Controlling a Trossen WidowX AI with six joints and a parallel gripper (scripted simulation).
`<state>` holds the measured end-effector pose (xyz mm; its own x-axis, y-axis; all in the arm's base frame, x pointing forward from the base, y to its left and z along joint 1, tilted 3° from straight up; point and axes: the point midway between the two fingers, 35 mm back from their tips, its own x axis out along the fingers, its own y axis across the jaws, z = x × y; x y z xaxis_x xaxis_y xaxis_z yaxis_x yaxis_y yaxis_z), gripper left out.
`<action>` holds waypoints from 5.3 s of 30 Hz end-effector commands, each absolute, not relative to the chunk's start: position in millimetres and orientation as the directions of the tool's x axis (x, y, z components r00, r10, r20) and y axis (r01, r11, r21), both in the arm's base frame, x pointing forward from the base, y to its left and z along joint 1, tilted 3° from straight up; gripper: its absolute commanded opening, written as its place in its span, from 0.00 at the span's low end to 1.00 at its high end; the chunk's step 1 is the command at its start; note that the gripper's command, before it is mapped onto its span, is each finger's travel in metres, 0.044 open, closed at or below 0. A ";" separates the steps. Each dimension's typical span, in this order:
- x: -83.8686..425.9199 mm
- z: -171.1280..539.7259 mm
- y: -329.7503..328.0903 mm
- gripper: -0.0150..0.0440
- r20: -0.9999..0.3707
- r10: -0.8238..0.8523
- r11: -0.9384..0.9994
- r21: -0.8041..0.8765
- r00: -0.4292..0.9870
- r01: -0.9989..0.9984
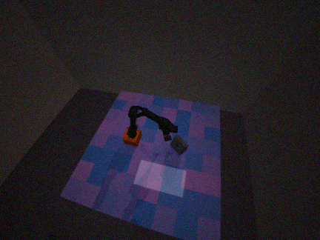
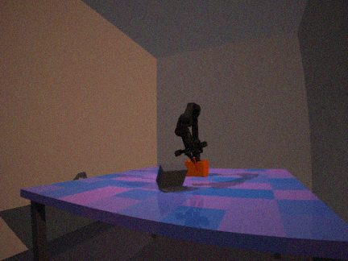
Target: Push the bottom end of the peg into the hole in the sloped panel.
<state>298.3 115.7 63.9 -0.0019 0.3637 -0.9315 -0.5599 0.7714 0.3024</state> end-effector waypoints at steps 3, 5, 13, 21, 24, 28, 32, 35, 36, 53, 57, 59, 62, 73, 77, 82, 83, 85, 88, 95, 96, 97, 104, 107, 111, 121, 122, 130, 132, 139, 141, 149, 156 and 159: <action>301.7 62.1 112.3 0.25 -0.924 0.383 0.805 0.335 -0.003 -0.489; 302.7 62.1 111.0 0.25 -0.921 0.389 0.815 0.345 -0.001 -0.466; 306.6 62.1 105.4 0.25 -0.911 0.413 0.848 0.382 0.007 -0.367; 310.5 62.2 99.7 0.25 -0.900 0.436 0.869 0.417 0.016 -0.265; 312.0 62.3 97.5 0.25 -0.895 0.445 0.874 0.430 0.019 -0.226; 313.9 62.4 94.5 0.25 -0.889 0.457 0.878 0.446 0.025 -0.174; 315.7 62.5 91.4 0.25 -0.883 0.468 0.879 0.461 0.030 -0.121; 317.1 62.6 89.1 0.25 -0.879 0.476 0.878 0.473 0.035 -0.081; 317.6 62.7 88.4 0.25 -0.877 0.479 0.877 0.476 0.036 -0.068; 325.2 63.5 74.7 0.25 -0.849 0.525 0.835 0.528 0.066 0.155; 327.0 63.8 71.4 0.25 -0.842 0.535 0.818 0.538 0.073 0.206; 327.8 63.9 69.7 0.25 -0.838 0.540 0.808 0.542 0.077 0.231; 329.1 64.1 67.2 0.25 -0.833 0.548 0.792 0.548 0.083 0.269; 333.5 65.0 57.5 0.25 -0.812 0.574 0.722 0.564 0.108 0.401; 335.1 65.3 54.0 0.25 -0.804 0.583 0.693 0.567 0.117 0.446; 337.0 65.8 49.4 0.25 -0.794 0.594 0.652 0.569 0.129 0.501; 337.4 65.9 48.5 0.25 -0.792 0.596 0.644 0.569 0.131 0.511; 338.1 66.1 46.6 0.25 -0.788 0.600 0.626 0.569 0.136 0.532; 339.2 66.4 43.8 0.25 -0.782 0.607 0.600 0.569 0.144 0.563; 341.7 67.1 37.2 0.25 -0.767 0.621 0.533 0.564 0.162 0.631; 342.0 67.2 36.2 0.25 -0.765 0.622 0.523 0.563 0.165 0.640; 342.3 67.3 35.3 0.25 -0.763 0.624 0.513 0.562 0.167 0.649; 344.6 68.2 28.4 0.25 -0.748 0.637 0.440 0.552 0.187 0.708; 345.5 68.5 25.5 0.25 -0.741 0.642 0.408 0.546 0.195 0.732; 346.7 69.0 21.4 0.25 -0.732 0.649 0.364 0.537 0.207 0.761; 349.5 70.4 11.2 0.25 -0.709 0.664 0.249 0.508 0.236 0.825; 349.8 70.5 10.2 0.25 -0.707 0.666 0.237 0.505 0.239 0.830; 351.7 71.6 1.8 0.25 -0.688 0.676 0.143 0.474 0.264 0.869; 352.2 71.9 -0.4 0.25 -0.683 0.679 0.119 0.465 0.270 0.877; 353.7 73.0 -7.9 0.25 -0.666 0.686 0.036 0.433 0.292 0.901; 354.1 73.3 -10.1 0.25 -0.661 0.688 0.012 0.423 0.299 0.906; 355.5 74.6 -19.0 0.25 -0.641 0.696 -0.082 0.379 0.325 0.922; 356.5 75.8 -26.8 0.25 -0.623 0.701 -0.163 0.336 0.348 0.928; 356.9 76.3 -30.3 0.25 -0.615 0.703 -0.197 0.316 0.358 0.928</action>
<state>355.9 -27.2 77.6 0.3513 0.6980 -0.6240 0.9263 -0.1622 0.3401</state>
